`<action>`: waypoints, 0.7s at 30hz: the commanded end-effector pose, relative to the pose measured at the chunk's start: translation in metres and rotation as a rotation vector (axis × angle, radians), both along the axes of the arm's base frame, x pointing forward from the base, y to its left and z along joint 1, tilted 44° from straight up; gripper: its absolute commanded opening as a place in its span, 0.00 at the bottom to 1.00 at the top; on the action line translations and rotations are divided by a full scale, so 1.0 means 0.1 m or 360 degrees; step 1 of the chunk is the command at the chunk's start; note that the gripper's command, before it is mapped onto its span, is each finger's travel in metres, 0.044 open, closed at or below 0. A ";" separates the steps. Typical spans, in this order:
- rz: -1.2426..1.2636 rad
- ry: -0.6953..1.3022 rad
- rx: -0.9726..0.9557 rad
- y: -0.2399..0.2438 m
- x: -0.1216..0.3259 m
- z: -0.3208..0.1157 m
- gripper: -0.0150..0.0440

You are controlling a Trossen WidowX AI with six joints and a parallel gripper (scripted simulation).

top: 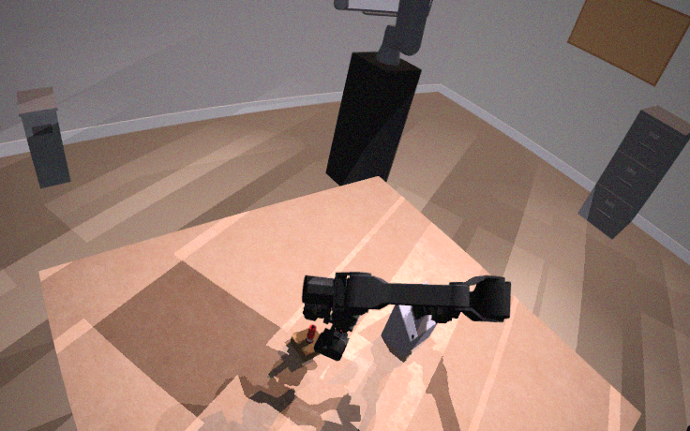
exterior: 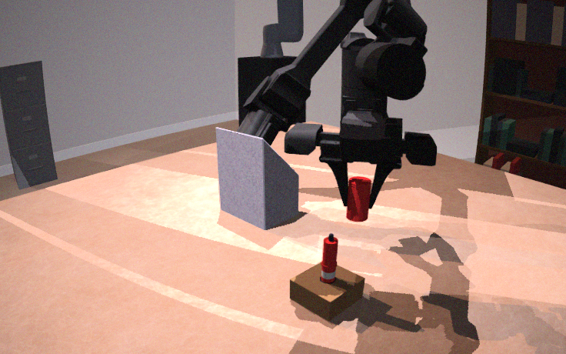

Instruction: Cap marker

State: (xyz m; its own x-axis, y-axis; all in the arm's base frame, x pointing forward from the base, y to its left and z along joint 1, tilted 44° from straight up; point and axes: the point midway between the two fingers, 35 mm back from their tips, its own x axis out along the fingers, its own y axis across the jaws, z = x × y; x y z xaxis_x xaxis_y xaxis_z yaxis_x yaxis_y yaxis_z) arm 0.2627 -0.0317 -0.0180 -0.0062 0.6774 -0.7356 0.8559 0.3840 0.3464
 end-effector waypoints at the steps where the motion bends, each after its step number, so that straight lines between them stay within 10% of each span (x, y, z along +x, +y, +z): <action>1: 0.0008 0.0002 -0.0002 -0.11 0.03 -0.05 0.25; 21: 0.0013 -0.0001 0.0011 -0.69 0.13 -0.28 0.25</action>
State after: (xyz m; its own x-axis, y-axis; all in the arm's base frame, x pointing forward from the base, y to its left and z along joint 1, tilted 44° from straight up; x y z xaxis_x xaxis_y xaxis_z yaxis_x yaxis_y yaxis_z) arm 0.2759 -0.0931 -0.0419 -0.0064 0.6804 -0.7328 0.8541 0.3848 0.3498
